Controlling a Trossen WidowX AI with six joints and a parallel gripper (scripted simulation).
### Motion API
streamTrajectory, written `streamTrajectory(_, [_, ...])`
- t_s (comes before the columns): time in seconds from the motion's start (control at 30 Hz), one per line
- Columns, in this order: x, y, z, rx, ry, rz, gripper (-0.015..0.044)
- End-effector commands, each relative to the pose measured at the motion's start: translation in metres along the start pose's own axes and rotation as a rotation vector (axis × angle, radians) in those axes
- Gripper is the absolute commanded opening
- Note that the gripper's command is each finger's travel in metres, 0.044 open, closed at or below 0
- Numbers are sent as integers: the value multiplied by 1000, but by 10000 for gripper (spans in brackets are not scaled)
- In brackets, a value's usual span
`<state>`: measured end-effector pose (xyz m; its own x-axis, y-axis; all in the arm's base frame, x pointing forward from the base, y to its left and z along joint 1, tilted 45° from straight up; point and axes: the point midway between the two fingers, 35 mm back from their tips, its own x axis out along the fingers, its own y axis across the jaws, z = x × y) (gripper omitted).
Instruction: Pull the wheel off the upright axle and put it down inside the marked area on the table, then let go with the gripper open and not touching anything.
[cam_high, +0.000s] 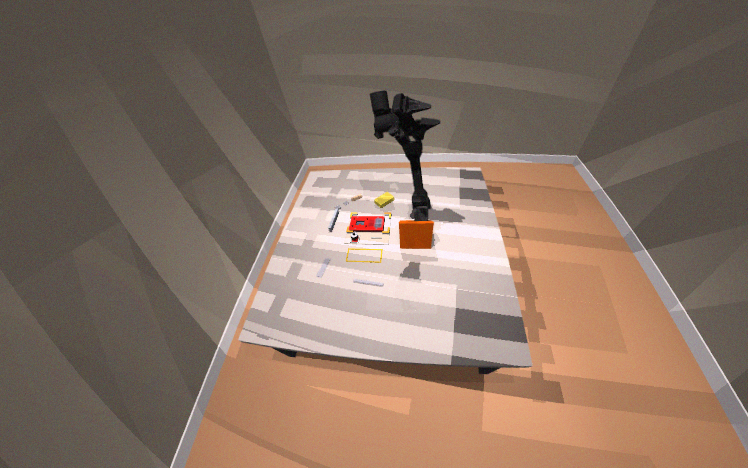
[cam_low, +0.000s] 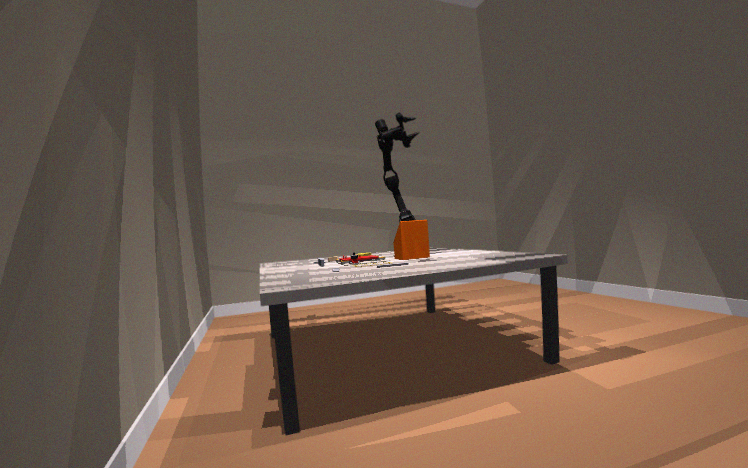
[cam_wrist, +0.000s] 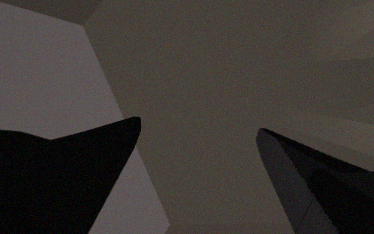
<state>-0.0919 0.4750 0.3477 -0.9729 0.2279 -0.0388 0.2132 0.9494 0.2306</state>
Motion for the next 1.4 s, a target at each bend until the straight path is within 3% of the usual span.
streamTrajectory(0.0, [-1,1,2,-2,-5,8,374])
streamTrajectory(0.1, [-20,19,27,-24,-82,119,300])
streamTrajectory(0.4, [-113,53,127,7,-433,442,300])
streamTrajectory(0.77, [-226,34,224,-12,-919,540,300])
streamTrajectory(1.07, [-334,-38,295,54,-1383,362,300])
streamTrajectory(1.37, [-425,-151,329,201,-1696,-104,300])
